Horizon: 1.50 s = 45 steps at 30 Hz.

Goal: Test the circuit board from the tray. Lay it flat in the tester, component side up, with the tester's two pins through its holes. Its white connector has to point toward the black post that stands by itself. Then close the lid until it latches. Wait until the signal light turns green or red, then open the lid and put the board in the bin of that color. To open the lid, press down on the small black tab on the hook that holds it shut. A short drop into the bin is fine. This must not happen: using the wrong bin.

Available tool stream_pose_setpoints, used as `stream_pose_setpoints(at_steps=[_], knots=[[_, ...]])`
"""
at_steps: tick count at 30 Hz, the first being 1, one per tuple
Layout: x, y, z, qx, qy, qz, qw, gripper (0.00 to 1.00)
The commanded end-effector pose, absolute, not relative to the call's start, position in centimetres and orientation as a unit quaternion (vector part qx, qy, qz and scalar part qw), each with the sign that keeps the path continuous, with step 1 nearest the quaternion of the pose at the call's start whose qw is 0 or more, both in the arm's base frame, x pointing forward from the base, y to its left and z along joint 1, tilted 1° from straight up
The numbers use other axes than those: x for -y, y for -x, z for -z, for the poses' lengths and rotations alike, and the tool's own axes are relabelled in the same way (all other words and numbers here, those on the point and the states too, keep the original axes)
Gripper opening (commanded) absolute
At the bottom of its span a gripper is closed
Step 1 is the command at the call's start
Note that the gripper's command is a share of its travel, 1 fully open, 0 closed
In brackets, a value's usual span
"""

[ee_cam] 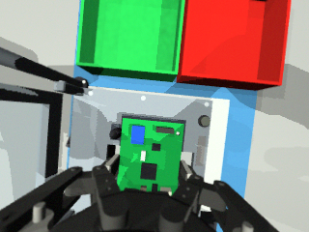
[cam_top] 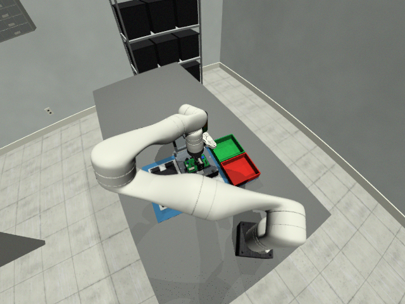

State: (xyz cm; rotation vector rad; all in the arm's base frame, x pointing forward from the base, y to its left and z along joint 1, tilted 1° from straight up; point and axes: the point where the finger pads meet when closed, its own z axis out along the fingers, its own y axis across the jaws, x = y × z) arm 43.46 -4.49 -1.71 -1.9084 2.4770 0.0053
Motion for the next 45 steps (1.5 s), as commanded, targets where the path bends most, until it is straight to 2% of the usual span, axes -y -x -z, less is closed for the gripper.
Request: stream_pose_setpoints(at_steps=[1, 32, 33, 45], knots=[[4.52, -43.57, 1.70, -0.792, 0.610, -0.001, 0.008, 0.77], [4.52, -43.59, 2.04, -0.792, 0.610, -0.001, 0.008, 0.77], [4.52, -43.59, 2.04, -0.792, 0.610, -0.001, 0.008, 1.00], [4.52, -43.59, 2.04, -0.792, 0.610, -0.001, 0.008, 1.00]])
